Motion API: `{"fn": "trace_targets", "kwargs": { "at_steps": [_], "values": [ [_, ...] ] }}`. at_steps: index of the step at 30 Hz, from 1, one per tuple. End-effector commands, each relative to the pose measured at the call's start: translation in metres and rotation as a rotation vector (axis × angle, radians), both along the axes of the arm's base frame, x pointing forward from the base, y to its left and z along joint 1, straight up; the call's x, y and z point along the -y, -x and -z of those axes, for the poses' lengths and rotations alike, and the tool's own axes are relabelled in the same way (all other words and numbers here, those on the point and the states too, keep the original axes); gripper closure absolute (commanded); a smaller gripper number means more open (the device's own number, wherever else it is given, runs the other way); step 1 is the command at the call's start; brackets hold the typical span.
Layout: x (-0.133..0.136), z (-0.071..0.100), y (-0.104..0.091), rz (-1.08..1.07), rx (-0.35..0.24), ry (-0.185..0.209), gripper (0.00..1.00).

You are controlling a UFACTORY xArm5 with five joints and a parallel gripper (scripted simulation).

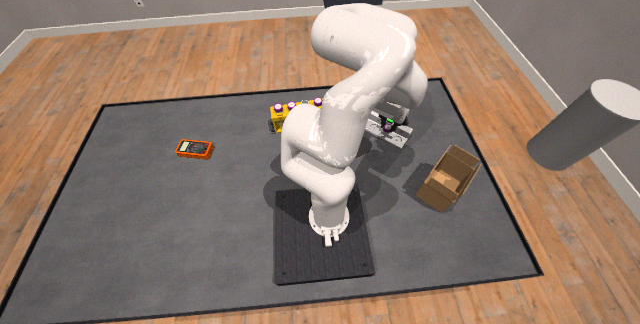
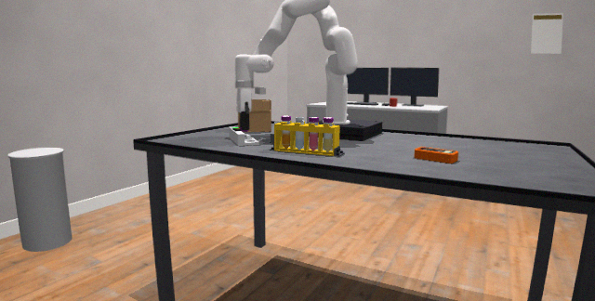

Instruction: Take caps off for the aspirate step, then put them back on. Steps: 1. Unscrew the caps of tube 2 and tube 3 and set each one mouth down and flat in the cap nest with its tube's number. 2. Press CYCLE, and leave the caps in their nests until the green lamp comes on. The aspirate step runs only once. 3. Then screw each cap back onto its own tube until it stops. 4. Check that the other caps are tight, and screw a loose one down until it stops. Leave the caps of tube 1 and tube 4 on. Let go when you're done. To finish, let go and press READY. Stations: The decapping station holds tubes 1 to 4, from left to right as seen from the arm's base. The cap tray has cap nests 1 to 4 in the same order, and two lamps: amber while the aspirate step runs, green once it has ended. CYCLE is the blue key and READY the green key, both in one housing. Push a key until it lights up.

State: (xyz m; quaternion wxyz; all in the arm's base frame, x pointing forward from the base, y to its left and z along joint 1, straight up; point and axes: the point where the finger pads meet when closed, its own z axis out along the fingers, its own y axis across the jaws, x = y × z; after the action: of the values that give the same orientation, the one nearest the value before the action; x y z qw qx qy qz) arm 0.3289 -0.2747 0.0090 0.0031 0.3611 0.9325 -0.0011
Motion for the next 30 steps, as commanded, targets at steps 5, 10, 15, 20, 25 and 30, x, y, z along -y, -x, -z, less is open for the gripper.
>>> {"fn": "trace_targets", "kwargs": {
  "at_steps": [5,10,15,20,25,30],
  "values": [
    [0.0,-0.031,0.001,0.0,0.004,-0.008,1.0],
    [0.0,-0.056,0.001,0.0,0.004,-0.008,1.0],
    [0.0,-0.076,0.001,0.0,0.004,-0.008,1.0],
    [0.0,-0.096,0.001,0.0,0.004,-0.008,1.0],
    [0.0,-0.111,0.001,0.0,0.004,-0.008,1.0],
    [-0.039,-0.111,-0.012,0.339,0.004,-0.01,1.0]
  ]
}}
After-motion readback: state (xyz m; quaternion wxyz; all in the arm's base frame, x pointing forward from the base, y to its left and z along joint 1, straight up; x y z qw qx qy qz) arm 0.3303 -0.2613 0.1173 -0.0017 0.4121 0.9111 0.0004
